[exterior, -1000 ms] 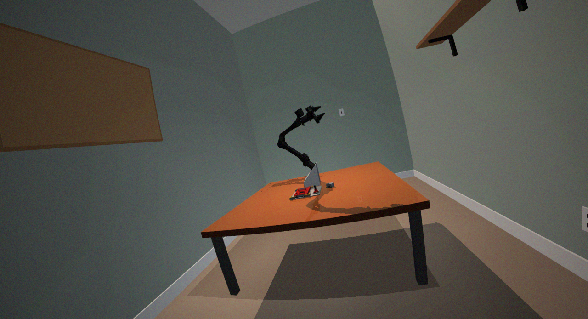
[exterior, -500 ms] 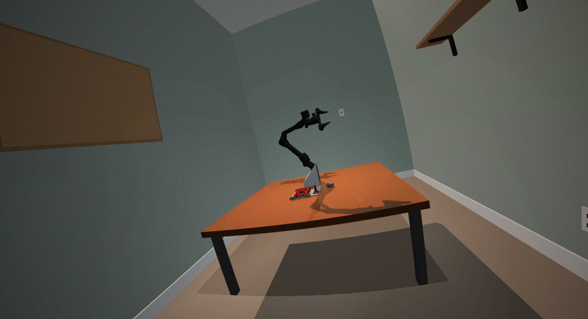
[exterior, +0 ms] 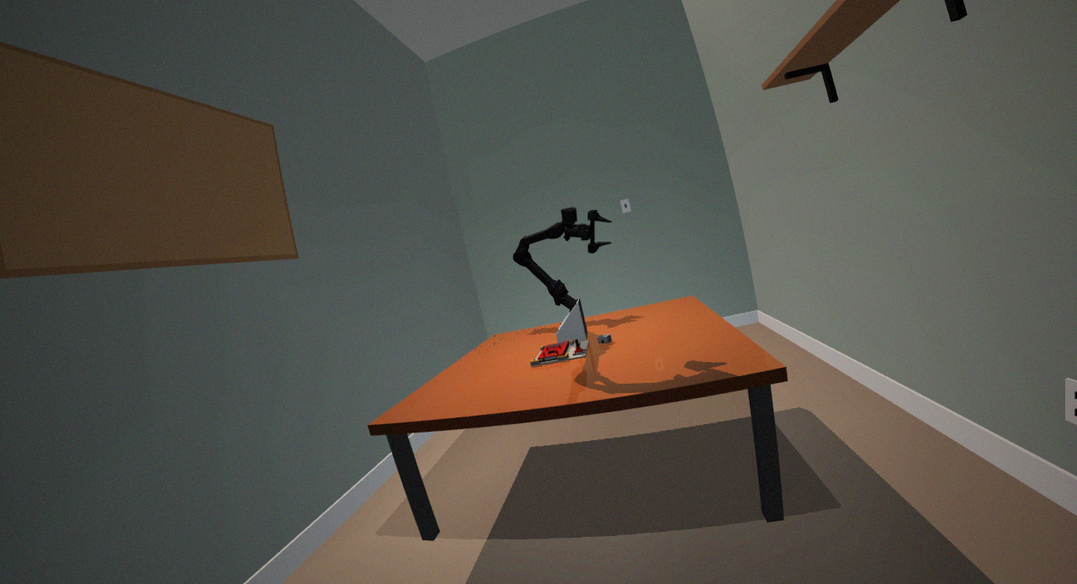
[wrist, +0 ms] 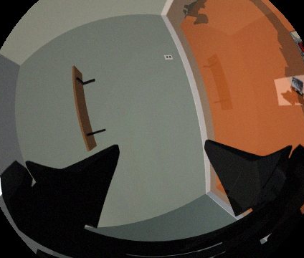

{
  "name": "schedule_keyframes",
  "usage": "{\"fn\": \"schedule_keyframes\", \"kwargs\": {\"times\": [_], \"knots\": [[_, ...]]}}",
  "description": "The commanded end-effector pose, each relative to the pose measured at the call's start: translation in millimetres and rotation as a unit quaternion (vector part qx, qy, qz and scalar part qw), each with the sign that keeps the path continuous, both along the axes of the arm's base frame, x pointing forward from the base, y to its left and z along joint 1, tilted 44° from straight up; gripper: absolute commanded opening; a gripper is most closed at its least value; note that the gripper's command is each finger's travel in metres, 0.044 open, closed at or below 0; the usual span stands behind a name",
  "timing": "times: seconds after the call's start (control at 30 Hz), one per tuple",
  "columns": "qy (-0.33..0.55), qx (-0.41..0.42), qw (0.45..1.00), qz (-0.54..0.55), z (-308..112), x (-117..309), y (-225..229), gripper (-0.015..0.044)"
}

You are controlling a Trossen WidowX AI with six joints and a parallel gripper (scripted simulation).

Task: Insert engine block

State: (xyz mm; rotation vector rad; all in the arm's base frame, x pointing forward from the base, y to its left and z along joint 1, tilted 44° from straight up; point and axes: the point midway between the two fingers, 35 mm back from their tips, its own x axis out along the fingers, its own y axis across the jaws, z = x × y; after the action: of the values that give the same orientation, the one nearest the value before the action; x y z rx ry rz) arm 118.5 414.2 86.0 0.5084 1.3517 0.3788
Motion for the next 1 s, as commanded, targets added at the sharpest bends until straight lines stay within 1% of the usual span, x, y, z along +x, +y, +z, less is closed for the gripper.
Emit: {"fn": "schedule_keyframes", "kwargs": {"times": [0.0,0.23,0.47,0.7,0.97], "knots": [[0.017,-0.029,0.997,-0.063,-20,16,-13,0.0440],[0.042,-0.071,0.982,-0.172,-49,40,-37,0.0440],[0.058,-0.109,0.952,-0.281,-76,61,-65,0.0440],[0.065,-0.142,0.909,-0.387,-101,79,-95,0.0440],[0.062,-0.174,0.845,-0.502,-126,95,-133,0.0440]]}}
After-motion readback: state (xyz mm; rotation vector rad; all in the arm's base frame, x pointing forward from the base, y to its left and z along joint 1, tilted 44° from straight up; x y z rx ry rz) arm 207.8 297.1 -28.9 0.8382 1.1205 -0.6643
